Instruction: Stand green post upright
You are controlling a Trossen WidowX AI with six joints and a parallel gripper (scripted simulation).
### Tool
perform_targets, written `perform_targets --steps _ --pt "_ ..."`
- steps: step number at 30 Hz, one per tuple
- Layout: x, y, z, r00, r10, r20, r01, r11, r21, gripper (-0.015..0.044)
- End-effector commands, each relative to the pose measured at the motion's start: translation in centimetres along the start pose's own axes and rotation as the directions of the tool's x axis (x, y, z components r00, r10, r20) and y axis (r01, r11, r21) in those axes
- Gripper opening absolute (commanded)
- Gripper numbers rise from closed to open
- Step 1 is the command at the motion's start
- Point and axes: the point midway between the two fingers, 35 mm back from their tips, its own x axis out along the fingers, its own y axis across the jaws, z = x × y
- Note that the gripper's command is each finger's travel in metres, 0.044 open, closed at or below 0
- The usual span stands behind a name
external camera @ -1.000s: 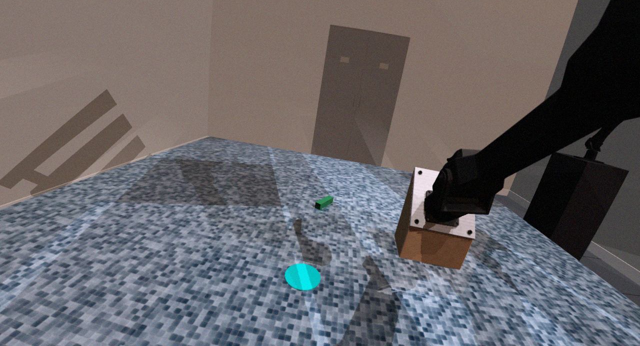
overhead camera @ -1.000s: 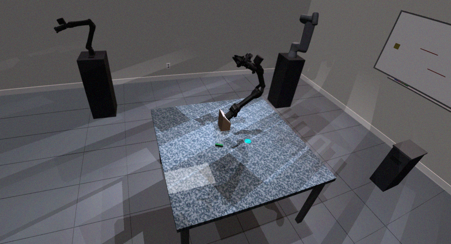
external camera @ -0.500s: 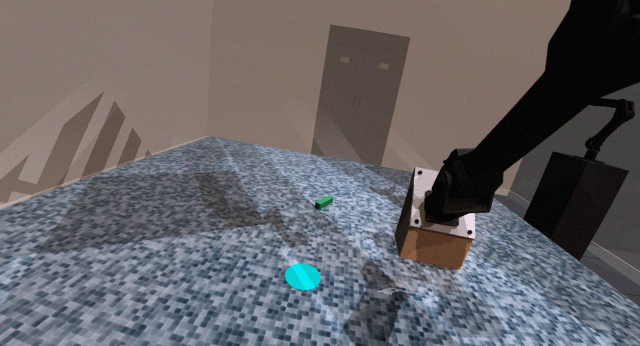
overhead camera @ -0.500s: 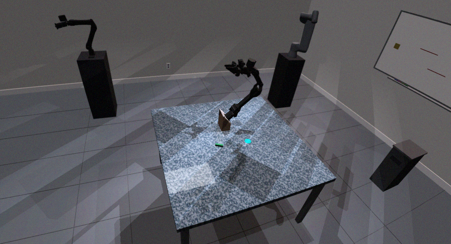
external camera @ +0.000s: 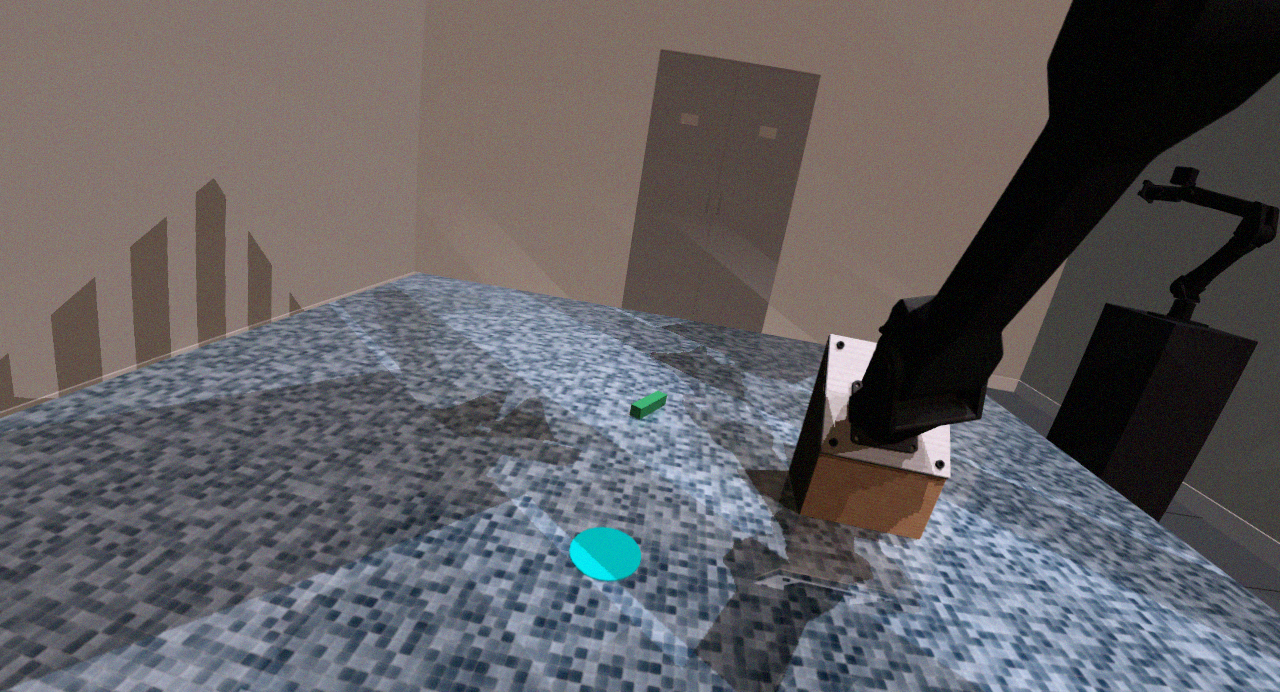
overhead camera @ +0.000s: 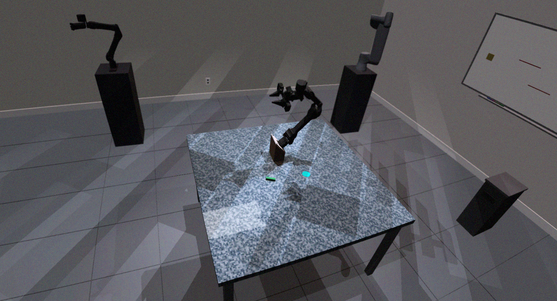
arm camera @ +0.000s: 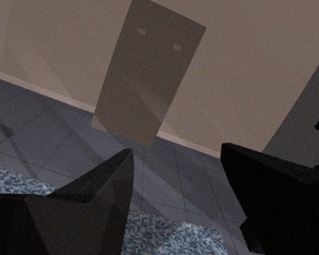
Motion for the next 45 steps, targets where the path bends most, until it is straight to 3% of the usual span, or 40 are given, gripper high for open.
perform_targets --steps 1,11,23,34,45 --pt "1.8 2.6 -1.6 0.995 0.072 -0.071 -0.082 0.986 -0.145 0.0233" --pt "4.6 8.1 -5.0 0.953 0.213 -0.215 -0.288 0.856 -0.428 0.0233" --pt "6.6 14.2 -10.0 0.851 0.344 -0.396 -0.525 0.554 -0.647 0.0233" --pt "7.3 19.1 -15.0 0.716 0.423 -0.556 -0.671 0.195 -0.715 0.0233" --pt "7.0 23.0 -20.3 0.549 0.462 -0.696 -0.715 -0.172 -0.678 0.0233"
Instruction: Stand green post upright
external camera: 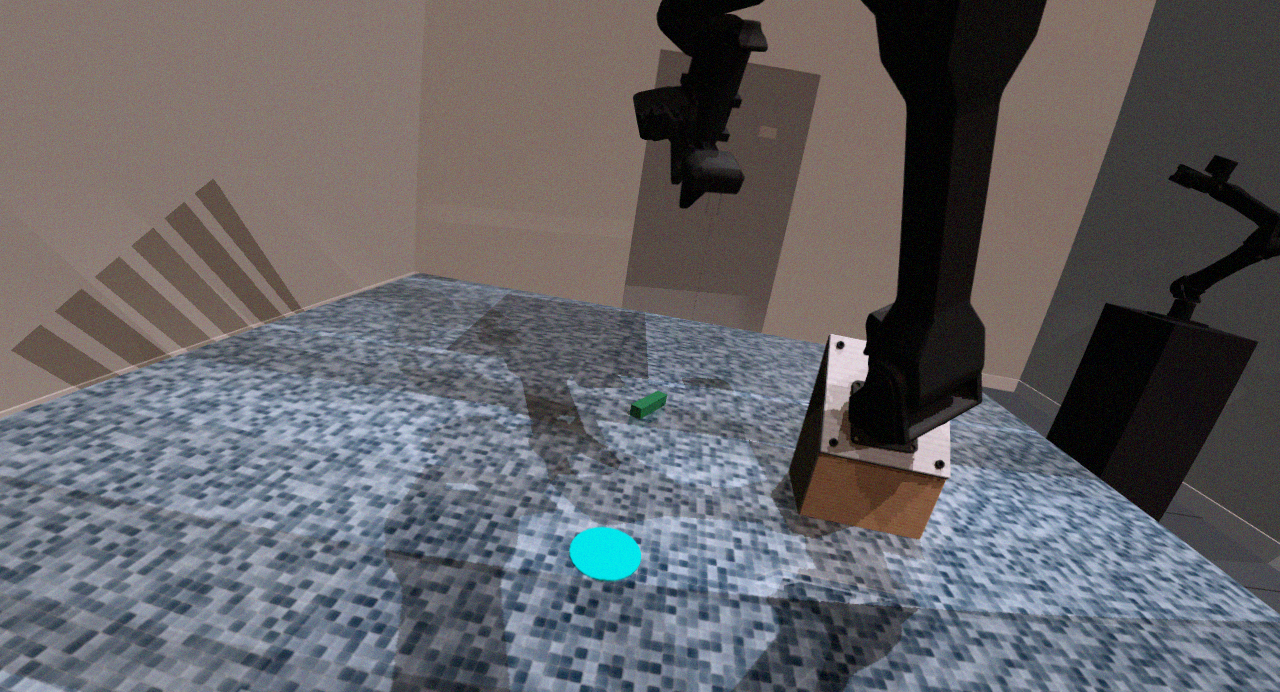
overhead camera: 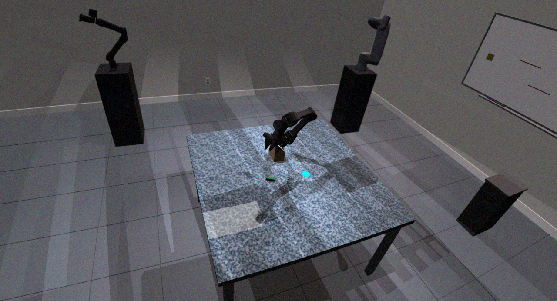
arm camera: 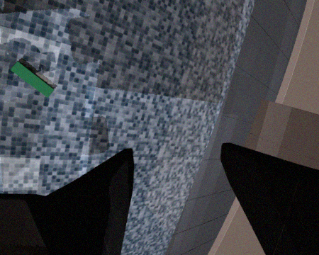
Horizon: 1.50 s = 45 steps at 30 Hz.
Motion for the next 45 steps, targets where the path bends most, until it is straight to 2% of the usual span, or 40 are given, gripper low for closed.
perform_targets --steps 1,13,24,34,42,45 --pt "2.2 1.9 0.7 0.995 0.099 0.016 -0.097 0.989 -0.114 0.0233" --pt "6.5 6.7 2.4 0.944 0.324 0.058 -0.273 0.87 -0.411 0.0233" --pt "9.5 11.3 3.4 0.857 0.508 0.087 -0.347 0.693 -0.631 0.0233" --pt "10.2 12.4 3.7 0.835 0.542 0.092 -0.351 0.654 -0.67 0.0233" --pt "18.5 17.5 4.8 0.835 0.542 0.094 -0.35 0.654 -0.67 0.0233" --pt "19.9 18.8 4.8 0.832 0.546 0.095 -0.352 0.653 -0.671 0.0233"
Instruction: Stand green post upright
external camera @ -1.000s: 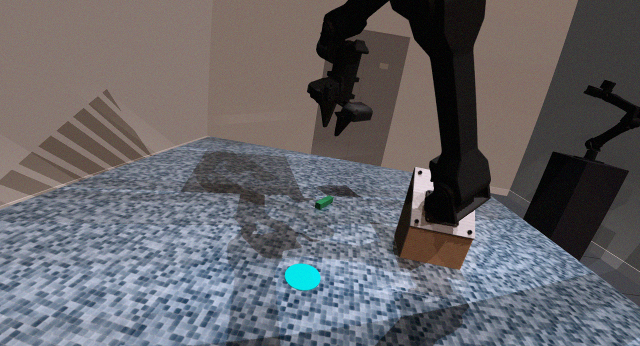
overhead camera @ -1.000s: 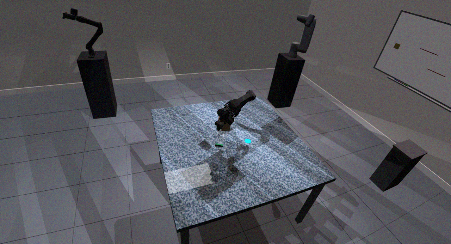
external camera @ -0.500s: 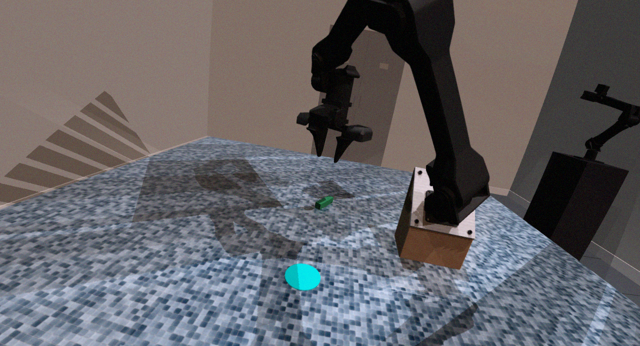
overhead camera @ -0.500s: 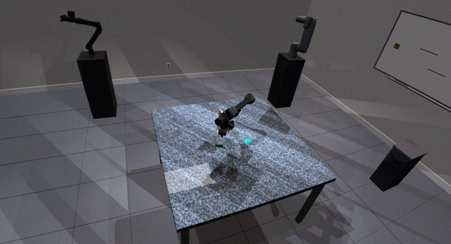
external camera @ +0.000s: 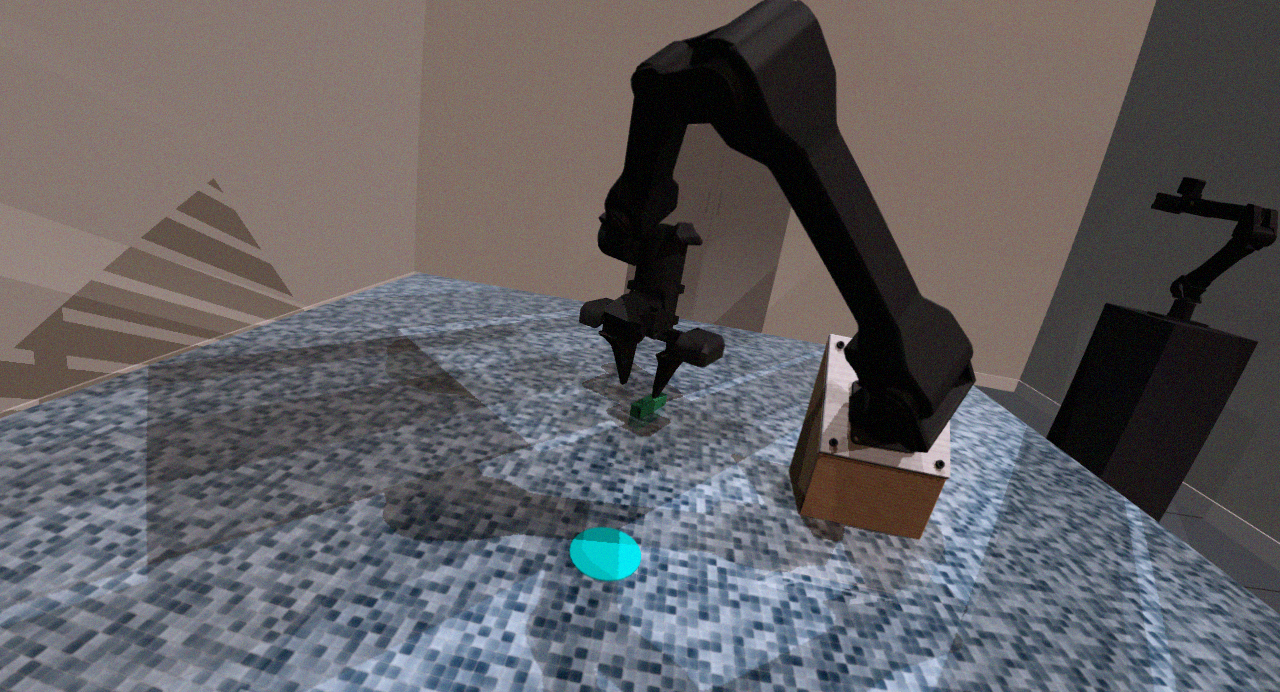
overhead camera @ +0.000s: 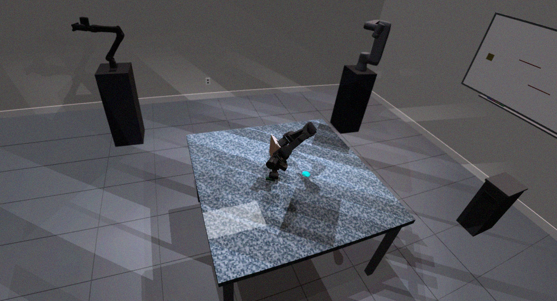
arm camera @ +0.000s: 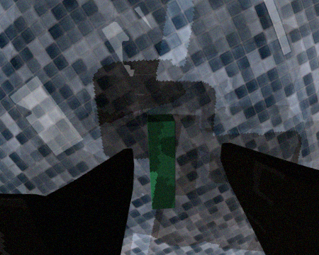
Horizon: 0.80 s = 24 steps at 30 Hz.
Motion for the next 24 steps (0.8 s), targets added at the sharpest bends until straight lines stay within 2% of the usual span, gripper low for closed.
perform_targets --steps 1,4,12,24 --pt "2.6 0.8 0.1 1.0 0.007 0.011 -0.007 1.0 0.011 0.0233" --pt "2.6 0.8 0.1 1.0 0.007 0.011 -0.007 1.0 0.011 0.0233" --pt "2.6 0.8 0.1 1.0 0.007 0.011 -0.007 1.0 0.011 0.0023" --pt "1.1 -0.1 -0.1 1.0 -0.023 0.018 0.022 0.998 0.052 0.0023"
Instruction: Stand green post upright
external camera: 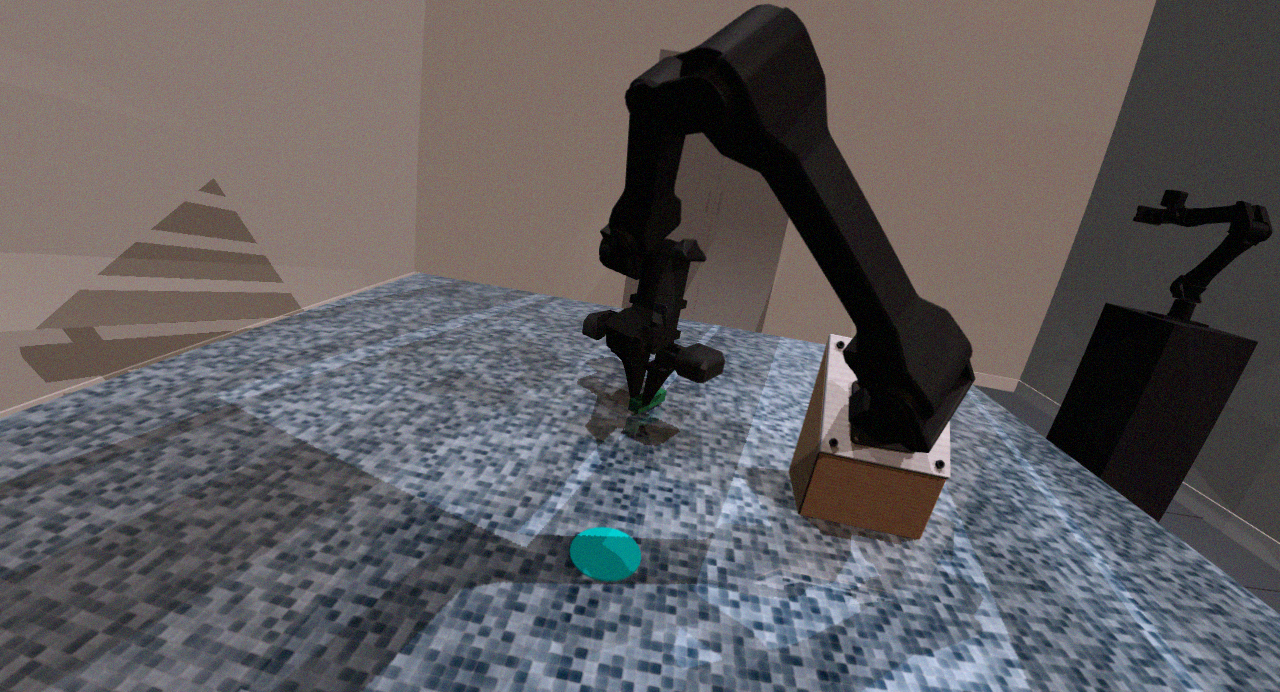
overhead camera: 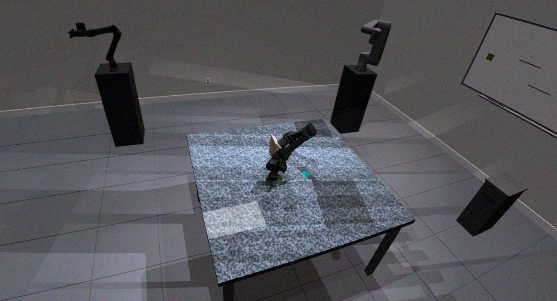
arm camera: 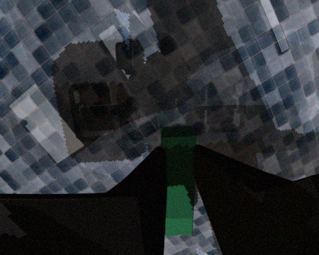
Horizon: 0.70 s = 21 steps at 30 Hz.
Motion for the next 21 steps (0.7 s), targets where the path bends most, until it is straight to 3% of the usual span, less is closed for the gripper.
perform_targets --steps 1,21 --pt "-0.9 -0.5 0.1 1.0 -0.012 0.001 0.012 1.0 0.009 0.0023" --pt "-4.8 -0.8 0.0 1.0 -0.005 -0.009 0.005 1.0 -0.004 0.0023"
